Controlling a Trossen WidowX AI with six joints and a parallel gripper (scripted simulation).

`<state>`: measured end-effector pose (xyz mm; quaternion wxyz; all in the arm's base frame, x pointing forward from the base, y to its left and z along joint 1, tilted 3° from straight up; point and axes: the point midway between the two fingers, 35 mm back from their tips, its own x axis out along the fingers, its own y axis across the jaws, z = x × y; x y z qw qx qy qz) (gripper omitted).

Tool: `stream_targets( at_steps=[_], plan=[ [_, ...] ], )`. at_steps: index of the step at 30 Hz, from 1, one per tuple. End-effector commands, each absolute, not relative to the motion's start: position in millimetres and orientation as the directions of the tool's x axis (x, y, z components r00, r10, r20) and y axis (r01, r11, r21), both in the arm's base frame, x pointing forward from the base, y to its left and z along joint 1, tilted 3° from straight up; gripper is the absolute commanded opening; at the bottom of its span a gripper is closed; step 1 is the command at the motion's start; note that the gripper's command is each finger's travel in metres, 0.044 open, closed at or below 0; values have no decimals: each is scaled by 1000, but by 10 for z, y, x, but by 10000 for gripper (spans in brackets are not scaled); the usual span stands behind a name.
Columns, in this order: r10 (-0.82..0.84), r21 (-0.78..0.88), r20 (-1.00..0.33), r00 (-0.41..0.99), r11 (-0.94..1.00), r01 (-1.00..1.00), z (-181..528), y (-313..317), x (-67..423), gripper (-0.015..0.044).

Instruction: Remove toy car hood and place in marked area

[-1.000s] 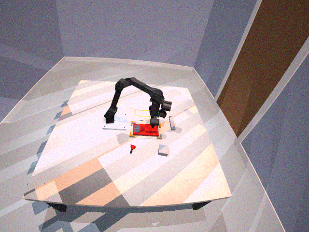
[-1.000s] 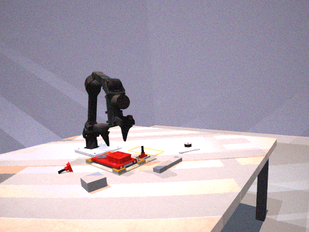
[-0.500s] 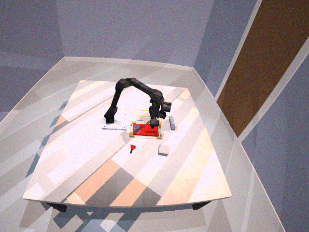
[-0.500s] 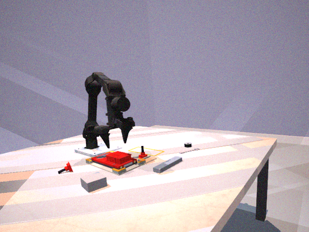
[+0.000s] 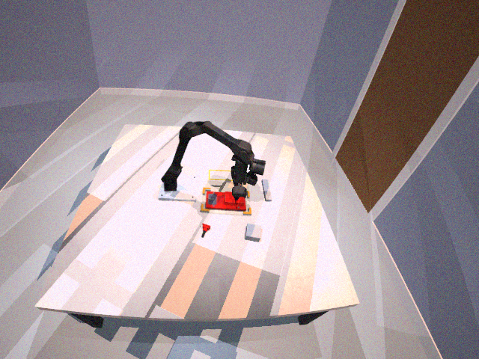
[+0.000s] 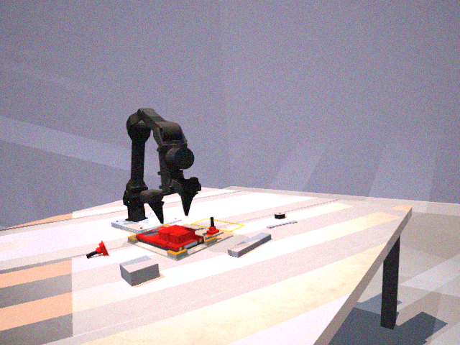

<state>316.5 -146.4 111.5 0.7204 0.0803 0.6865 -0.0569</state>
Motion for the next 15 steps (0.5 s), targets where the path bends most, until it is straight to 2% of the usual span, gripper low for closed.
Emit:
stream_targets(
  at_steps=[1, 15],
  plan=[
    [34, 43, -998, 47, 981, 191, 1066, -1451, 3157, 440],
    [35, 43, -998, 47, 981, 191, 985, -1446, 3162, 440]
  ],
)
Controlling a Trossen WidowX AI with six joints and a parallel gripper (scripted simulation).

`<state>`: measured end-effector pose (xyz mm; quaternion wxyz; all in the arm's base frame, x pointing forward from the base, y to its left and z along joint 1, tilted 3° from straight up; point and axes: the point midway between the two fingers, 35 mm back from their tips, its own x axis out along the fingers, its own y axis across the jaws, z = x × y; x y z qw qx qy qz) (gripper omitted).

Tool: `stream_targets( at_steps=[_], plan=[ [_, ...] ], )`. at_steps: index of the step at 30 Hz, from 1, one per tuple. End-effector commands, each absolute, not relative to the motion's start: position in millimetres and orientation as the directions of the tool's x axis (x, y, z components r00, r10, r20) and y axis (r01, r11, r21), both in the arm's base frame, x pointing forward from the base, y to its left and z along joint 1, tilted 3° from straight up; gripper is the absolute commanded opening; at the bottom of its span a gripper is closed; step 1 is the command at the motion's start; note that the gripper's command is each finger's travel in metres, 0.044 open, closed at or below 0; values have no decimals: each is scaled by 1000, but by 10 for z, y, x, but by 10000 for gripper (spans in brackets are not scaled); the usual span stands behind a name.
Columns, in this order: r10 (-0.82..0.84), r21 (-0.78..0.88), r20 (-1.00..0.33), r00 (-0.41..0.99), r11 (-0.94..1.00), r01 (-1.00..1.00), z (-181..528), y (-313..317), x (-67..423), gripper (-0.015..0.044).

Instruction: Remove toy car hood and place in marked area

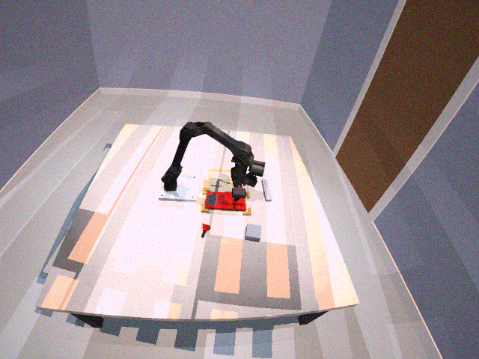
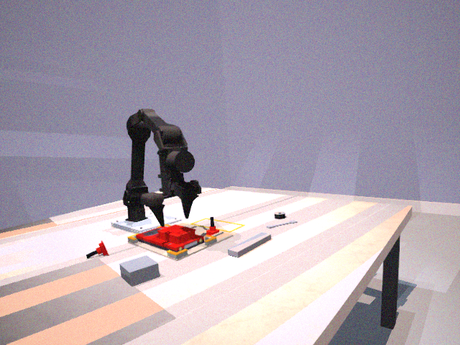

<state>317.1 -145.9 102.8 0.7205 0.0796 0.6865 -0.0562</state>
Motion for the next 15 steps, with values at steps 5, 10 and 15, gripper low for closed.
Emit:
stream_targets(
  at_steps=[5, 10, 15],
  plan=[
    [35, 43, -998, 47, 981, 191, 956, -1444, 3164, 440],
    [35, 43, -998, 47, 981, 191, 927, -1441, 3166, 440],
    [35, 43, -998, 47, 981, 191, 898, -1439, 3168, 440]
  ],
)
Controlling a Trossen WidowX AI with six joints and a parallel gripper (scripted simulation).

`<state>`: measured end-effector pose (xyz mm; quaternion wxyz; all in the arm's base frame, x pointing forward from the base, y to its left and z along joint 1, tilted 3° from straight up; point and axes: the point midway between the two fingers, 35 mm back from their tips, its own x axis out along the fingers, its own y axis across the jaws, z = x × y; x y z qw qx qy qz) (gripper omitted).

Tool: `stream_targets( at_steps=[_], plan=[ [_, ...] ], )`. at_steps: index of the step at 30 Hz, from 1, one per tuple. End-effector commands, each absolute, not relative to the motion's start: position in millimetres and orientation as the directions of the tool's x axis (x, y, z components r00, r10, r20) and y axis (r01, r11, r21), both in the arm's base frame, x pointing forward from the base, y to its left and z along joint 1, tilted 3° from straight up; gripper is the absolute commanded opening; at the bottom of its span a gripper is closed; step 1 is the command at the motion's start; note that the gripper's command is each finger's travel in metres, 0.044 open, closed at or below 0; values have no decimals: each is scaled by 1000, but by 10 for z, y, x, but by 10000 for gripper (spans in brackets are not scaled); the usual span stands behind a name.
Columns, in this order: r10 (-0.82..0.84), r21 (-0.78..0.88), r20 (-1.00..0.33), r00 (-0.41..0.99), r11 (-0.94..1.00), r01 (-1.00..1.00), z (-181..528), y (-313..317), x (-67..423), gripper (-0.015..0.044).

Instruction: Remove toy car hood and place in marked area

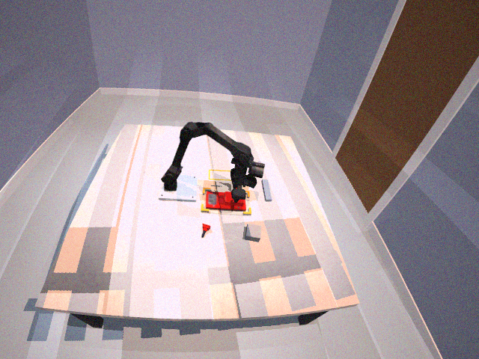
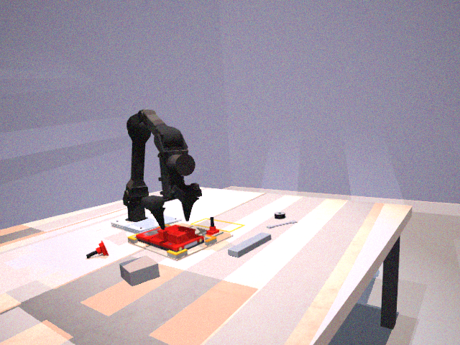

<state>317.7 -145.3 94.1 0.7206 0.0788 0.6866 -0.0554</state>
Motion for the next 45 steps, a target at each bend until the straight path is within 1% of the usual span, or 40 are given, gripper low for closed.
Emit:
stream_targets(
  at_steps=[1, 45],
  plan=[
    [35, 43, -998, 47, 981, 191, 893, -1438, 3168, 440],
    [35, 43, -998, 47, 981, 191, 684, -1425, 3179, 440]
  ],
)
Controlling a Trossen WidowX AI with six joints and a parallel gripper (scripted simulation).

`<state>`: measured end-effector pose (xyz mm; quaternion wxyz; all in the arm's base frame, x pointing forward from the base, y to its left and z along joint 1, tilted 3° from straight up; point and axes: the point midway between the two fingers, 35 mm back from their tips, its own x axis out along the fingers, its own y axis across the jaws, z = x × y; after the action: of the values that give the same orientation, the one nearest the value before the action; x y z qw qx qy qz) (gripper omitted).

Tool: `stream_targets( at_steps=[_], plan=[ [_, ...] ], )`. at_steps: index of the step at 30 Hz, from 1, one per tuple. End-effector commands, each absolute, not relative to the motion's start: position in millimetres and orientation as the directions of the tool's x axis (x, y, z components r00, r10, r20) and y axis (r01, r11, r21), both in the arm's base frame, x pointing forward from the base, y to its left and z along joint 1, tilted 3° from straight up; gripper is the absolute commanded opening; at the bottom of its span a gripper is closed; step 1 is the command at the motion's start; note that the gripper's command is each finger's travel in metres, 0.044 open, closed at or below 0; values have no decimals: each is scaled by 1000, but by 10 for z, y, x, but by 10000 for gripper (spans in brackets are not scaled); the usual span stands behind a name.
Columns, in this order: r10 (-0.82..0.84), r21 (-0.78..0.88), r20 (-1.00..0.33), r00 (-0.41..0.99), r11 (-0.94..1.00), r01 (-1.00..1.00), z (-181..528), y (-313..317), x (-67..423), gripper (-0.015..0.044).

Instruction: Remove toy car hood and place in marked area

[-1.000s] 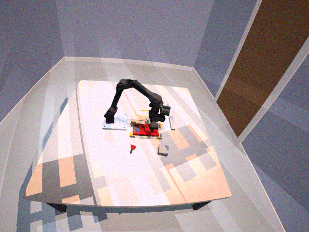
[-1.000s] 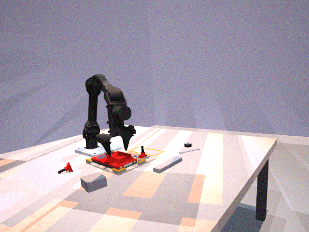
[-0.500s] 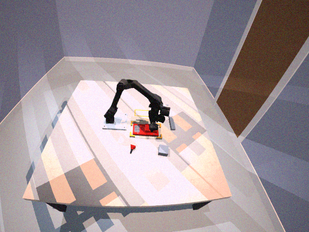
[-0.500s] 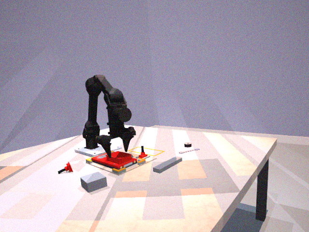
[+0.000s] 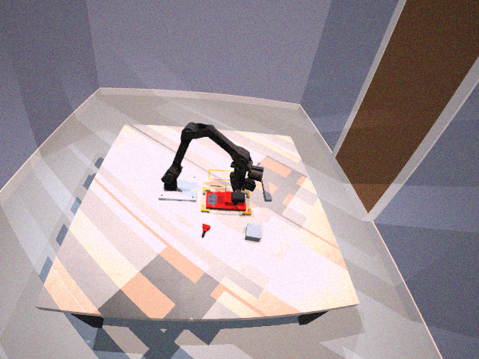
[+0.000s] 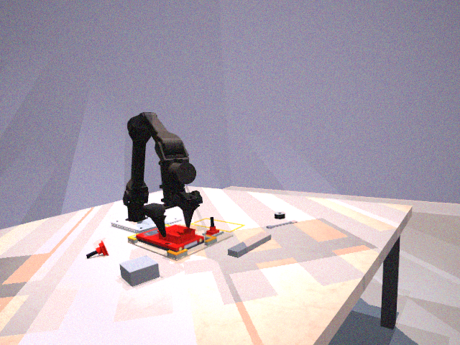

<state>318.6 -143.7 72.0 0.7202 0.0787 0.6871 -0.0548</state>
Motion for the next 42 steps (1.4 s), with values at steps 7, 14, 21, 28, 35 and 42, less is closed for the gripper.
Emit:
stream_targets(
  at_steps=[7, 14, 21, 28, 35, 42],
  plan=[
    [35, 43, -998, 47, 981, 191, 650, -1423, 3180, 440],
    [35, 43, -998, 47, 981, 191, 616, -1421, 3181, 440],
    [29, 38, -998, 50, 982, 187, 637, -1433, 3189, 355],
    [29, 38, -998, 50, 982, 187, 637, -1433, 3189, 308],
    [29, 38, -998, 50, 982, 187, 653, -1434, 3189, 163],
    [29, 38, -998, 50, 982, 187, 699, -1436, 3189, 0]
  ],
)
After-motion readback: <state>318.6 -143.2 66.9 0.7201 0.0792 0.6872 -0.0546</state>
